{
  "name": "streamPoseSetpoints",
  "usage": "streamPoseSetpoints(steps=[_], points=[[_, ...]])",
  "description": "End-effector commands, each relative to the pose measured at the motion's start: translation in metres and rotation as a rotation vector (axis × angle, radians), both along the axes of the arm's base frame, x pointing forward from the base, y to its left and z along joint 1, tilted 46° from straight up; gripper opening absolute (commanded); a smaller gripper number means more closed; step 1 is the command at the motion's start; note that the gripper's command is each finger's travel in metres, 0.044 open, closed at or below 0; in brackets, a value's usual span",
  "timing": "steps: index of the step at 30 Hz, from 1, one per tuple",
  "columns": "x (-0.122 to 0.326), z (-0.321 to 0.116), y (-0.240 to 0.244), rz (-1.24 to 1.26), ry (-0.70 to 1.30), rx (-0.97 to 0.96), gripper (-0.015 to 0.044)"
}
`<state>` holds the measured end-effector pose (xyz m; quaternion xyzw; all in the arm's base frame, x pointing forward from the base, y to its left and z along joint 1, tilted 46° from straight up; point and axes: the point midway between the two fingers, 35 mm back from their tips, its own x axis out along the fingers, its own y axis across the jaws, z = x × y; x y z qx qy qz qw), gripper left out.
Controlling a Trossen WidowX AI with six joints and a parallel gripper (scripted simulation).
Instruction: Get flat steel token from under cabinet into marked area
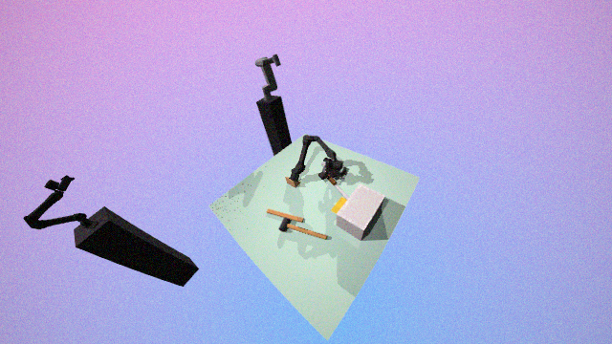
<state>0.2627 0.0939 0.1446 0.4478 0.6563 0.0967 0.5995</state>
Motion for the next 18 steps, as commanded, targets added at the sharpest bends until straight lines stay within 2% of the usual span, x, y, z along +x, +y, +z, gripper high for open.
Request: streamPoseSetpoints(steps=[1,4,6,9,18], points=[[0.0000,0.0000,-0.0001,0.000,0.000,0.000,0.0131],[0.0000,0.0000,-0.0001,0.000,0.000,0.000,0.0200],[0.0000,0.0001,0.0000,0.000,0.000,0.000,0.0200],[0.0000,-0.0001,0.0000,-0.004,-0.005,0.004,0.0270],[0.0000,-0.0019,-0.0016,-0.007,-0.002,0.005,0.0270]])
